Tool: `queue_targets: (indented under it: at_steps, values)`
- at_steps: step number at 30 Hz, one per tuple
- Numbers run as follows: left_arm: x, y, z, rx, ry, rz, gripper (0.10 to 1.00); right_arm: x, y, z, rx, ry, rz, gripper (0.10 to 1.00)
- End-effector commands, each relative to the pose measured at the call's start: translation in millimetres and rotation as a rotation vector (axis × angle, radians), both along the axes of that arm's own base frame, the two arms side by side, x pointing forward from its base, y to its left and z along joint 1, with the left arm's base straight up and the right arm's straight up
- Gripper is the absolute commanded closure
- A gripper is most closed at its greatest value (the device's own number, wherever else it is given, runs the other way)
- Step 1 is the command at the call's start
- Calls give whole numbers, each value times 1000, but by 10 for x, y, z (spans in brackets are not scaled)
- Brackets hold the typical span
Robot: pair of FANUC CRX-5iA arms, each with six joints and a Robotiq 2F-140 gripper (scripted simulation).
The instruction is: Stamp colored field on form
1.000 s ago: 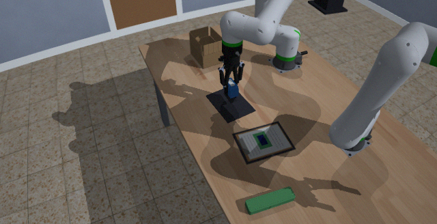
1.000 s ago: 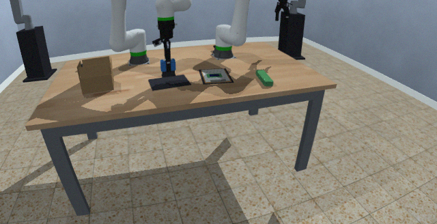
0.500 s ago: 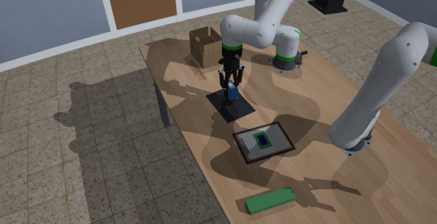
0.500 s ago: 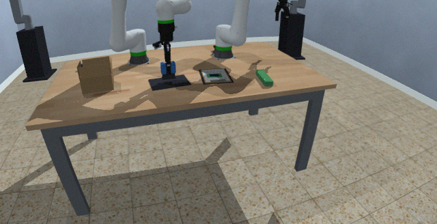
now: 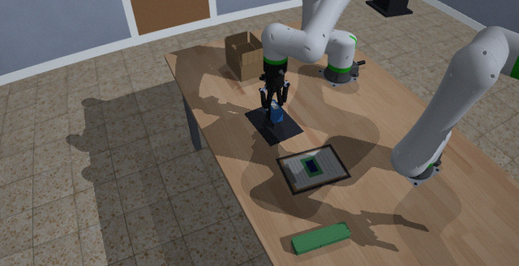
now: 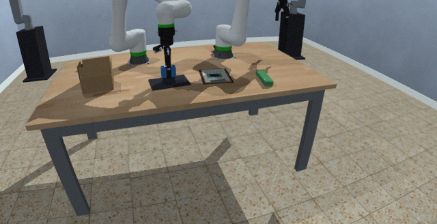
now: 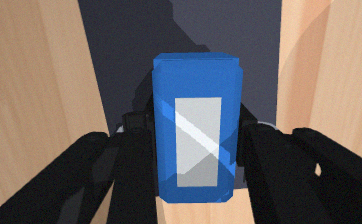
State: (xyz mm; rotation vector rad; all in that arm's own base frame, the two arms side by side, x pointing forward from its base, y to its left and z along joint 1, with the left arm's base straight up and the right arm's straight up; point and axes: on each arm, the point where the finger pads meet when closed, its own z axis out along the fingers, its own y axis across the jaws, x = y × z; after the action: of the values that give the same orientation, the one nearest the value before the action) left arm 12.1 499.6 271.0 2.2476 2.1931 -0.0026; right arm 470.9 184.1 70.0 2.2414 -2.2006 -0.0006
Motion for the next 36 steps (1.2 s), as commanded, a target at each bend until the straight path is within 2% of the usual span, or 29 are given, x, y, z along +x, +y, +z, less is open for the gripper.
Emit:
queue_targets:
  at_steps: [1,9,10,36]
  values:
    - [2,3,10,2,0,0,98,6,1,-1,0,-2,0,851]
    - [2,3,10,2,0,0,98,6,1,-1,0,-2,0,851]
    - [2,3,10,2,0,0,98,6,1,-1,0,-2,0,547]
    - [2,3,10,2,0,0,98,6,1,-1,0,-2,0,547]
